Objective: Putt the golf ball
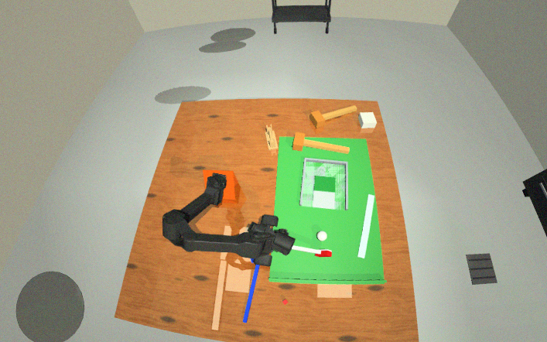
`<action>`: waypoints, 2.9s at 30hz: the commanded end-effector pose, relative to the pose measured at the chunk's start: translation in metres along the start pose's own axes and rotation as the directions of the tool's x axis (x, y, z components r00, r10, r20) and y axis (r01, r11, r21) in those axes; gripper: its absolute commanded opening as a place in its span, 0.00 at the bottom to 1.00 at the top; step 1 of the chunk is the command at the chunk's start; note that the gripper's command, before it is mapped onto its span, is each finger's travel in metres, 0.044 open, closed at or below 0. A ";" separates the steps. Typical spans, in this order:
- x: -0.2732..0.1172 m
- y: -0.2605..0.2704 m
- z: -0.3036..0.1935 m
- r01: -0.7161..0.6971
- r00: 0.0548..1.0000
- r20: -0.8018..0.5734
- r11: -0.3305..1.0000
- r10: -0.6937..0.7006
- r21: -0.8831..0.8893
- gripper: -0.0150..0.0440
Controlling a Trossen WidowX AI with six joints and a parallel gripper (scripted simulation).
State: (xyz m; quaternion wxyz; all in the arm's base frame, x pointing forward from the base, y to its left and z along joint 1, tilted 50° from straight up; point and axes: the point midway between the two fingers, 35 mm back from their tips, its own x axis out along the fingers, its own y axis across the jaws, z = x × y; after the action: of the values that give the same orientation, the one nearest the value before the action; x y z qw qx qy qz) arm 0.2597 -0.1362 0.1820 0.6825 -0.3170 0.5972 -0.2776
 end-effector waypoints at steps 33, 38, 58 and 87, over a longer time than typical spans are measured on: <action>0.005 0.010 0.007 -0.022 1.000 0.001 1.000 0.022 -0.006 0.25; 0.004 0.080 0.006 -0.024 1.000 0.001 1.000 0.024 -0.006 0.25; -0.053 0.111 0.000 -0.015 1.000 0.005 1.000 0.015 -0.008 0.25; -0.049 0.111 0.000 -0.011 1.000 0.004 1.000 0.011 -0.014 0.25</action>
State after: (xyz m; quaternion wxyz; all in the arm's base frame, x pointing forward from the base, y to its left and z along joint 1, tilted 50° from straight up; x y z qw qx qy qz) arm 0.2523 -0.0282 0.1290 0.6822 -0.3177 0.6003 -0.2709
